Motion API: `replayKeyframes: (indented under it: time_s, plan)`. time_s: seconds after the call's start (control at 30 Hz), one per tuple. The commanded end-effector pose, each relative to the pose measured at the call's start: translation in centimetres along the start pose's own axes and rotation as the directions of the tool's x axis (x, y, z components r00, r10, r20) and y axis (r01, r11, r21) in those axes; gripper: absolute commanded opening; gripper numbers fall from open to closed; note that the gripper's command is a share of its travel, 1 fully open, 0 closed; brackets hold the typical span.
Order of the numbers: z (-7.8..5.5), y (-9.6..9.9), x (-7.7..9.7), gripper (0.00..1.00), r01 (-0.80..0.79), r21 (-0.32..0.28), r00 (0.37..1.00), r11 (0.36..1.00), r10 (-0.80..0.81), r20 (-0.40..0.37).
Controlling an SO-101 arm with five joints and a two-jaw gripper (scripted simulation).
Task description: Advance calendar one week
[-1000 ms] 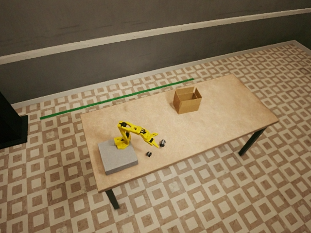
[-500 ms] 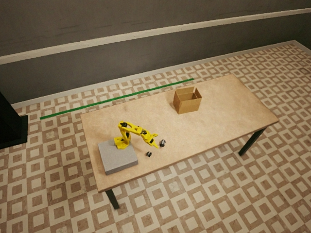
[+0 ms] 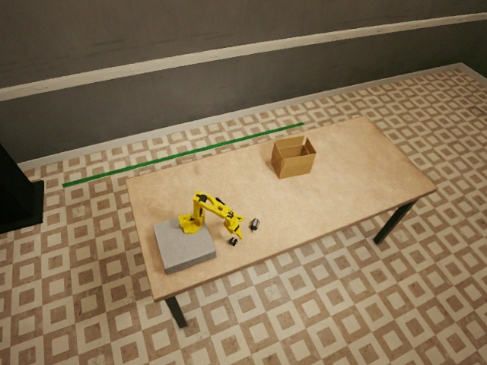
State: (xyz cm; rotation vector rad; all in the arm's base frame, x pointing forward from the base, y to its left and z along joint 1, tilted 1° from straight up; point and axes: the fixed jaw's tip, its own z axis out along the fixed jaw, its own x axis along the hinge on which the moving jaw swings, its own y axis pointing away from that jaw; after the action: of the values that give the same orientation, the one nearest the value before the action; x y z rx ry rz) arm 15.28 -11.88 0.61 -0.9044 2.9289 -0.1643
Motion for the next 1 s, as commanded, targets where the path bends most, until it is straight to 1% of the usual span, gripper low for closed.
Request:
replayKeyframes:
  time_s: [0.0, 0.1, 0.27, 0.3, 0.97]
  plan:
    - [1.54, 1.46, 0.32, 0.35, -0.006, -0.096, 1.0, 0.995, 0.004, -0.029]
    - [1.86, 1.81, 0.43, 0.35, -0.007, -0.119, 0.999, 0.993, 0.003, -0.036]
    - [1.92, 1.87, 0.45, 0.35, -0.007, -0.123, 0.999, 0.992, 0.003, -0.038]
    - [2.34, 2.24, 0.33, 0.35, -0.017, -0.148, 0.999, 0.989, 0.01, -0.048]
    - [2.36, 2.24, 0.33, 0.35, -0.017, -0.148, 0.999, 0.989, 0.01, -0.048]
